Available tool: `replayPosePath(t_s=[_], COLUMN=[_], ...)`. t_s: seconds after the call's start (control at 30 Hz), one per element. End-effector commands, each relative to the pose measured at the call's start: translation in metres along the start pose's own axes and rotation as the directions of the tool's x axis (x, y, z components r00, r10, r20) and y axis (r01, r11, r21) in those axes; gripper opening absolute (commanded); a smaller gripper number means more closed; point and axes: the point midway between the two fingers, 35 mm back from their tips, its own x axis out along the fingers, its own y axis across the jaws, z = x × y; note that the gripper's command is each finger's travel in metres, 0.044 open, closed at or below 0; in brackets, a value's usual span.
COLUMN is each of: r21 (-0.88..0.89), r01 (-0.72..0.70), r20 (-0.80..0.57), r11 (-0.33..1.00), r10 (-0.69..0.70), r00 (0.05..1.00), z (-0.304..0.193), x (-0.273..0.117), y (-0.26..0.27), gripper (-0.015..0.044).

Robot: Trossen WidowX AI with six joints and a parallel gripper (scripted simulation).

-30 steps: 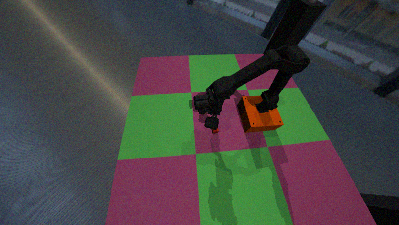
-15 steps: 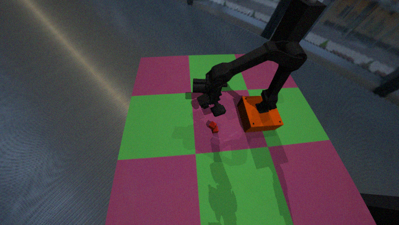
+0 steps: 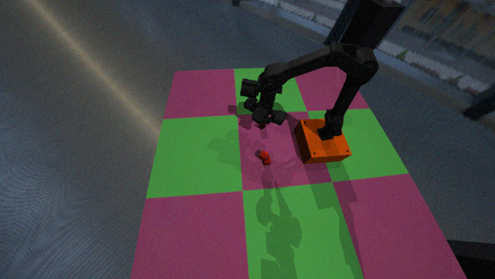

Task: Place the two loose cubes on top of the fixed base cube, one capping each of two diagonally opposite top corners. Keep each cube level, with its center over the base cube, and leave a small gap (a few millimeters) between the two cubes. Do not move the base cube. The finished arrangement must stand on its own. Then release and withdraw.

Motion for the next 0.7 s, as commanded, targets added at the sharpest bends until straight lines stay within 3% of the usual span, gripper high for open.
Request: replayPosePath(t_s=[0.0, 0.3, 0.5, 0.67], r21=[-0.134, -0.486, -0.511, -0.511], r01=[0.006, 0.002, 0.002, 0.002], r20=[-0.003, -0.005, -0.005, -0.005], r11=[0.991, 0.874, 0.860, 0.860], r10=[-0.006, -0.005, -0.005, -0.005], r00=[1.000, 1.000, 1.000, 1.000], z=[-0.013, -0.049, -0.052, -0.052], x=[-0.005, -0.012, -0.011, 0.041], y=[-0.007, -0.016, -0.016, -0.017], gripper=[0.0265, 0.0265, 0.0265, 0.0265])
